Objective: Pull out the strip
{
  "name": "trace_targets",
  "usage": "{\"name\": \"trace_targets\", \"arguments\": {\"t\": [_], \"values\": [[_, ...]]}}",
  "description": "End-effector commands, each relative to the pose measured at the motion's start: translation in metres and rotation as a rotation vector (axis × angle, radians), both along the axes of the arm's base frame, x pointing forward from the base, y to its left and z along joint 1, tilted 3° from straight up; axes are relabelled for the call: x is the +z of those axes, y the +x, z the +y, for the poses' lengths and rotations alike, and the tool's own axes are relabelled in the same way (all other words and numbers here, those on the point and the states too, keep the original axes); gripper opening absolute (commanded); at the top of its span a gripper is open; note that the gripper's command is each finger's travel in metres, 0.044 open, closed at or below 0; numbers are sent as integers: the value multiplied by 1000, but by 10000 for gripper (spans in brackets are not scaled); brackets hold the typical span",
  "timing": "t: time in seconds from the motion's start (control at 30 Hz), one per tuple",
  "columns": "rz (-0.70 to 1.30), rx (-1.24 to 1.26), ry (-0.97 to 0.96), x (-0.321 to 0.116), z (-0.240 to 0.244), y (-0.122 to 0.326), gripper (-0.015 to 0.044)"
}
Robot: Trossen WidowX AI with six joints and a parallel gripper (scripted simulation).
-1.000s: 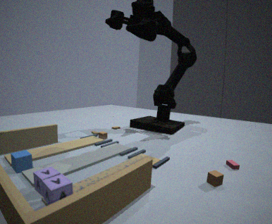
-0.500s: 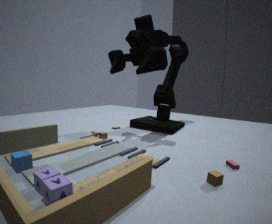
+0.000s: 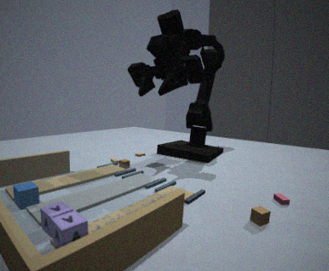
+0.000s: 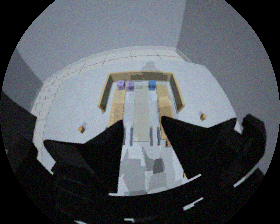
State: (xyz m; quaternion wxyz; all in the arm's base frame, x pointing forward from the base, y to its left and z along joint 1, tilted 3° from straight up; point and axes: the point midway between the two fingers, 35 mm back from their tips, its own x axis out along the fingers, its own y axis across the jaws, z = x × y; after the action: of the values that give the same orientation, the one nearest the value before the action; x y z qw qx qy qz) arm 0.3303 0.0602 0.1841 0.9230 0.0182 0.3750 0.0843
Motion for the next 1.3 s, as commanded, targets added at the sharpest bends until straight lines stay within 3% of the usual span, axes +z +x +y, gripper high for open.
{"name": "trace_targets", "arguments": {"t": [0.0, 0.2, 0.57, 1.27], "values": [[141, -14, 17, -12, 19, 18, 137], [391, -11, -2, -36, 53, 38, 0], [799, -48, -112, -93, 108, 49, 0], [805, -48, -115, -119, 110, 50, 0]]}}
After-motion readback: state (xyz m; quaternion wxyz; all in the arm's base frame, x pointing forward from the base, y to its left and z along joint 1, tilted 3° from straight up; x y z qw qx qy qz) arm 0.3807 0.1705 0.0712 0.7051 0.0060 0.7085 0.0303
